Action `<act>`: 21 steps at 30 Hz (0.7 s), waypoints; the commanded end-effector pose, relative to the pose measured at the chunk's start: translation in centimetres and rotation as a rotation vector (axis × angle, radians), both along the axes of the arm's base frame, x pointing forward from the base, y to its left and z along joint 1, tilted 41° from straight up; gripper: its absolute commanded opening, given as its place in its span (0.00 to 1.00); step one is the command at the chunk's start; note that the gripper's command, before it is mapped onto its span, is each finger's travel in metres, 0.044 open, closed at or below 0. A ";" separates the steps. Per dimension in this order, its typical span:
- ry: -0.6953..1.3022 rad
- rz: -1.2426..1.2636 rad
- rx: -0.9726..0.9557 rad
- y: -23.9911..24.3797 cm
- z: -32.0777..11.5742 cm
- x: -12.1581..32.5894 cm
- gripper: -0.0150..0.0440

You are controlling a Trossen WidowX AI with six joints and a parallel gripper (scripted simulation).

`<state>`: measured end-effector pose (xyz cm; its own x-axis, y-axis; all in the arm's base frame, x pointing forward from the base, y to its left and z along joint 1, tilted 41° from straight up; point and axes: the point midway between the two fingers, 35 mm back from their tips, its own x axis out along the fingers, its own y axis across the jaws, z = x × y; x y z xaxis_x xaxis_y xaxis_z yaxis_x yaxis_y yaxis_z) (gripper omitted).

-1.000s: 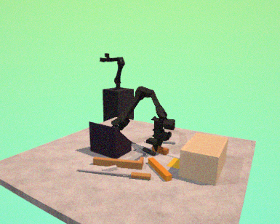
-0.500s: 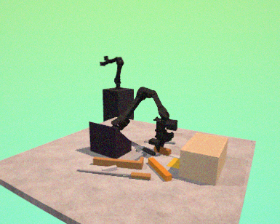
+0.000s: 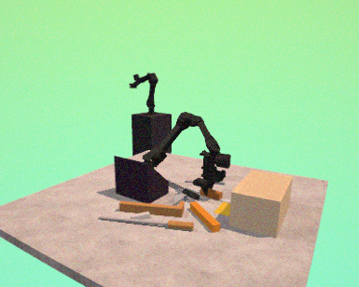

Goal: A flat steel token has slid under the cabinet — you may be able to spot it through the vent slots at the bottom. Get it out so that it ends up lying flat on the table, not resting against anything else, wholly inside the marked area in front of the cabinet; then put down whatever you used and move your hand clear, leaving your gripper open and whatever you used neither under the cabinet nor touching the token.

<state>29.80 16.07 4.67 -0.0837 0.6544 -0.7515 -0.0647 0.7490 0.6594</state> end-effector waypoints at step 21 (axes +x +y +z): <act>-0.006 0.002 0.003 0.3 0.1 2.7 0.25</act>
<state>31.99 16.31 4.68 -0.0827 0.6544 -0.7516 -0.0656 0.7490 0.6593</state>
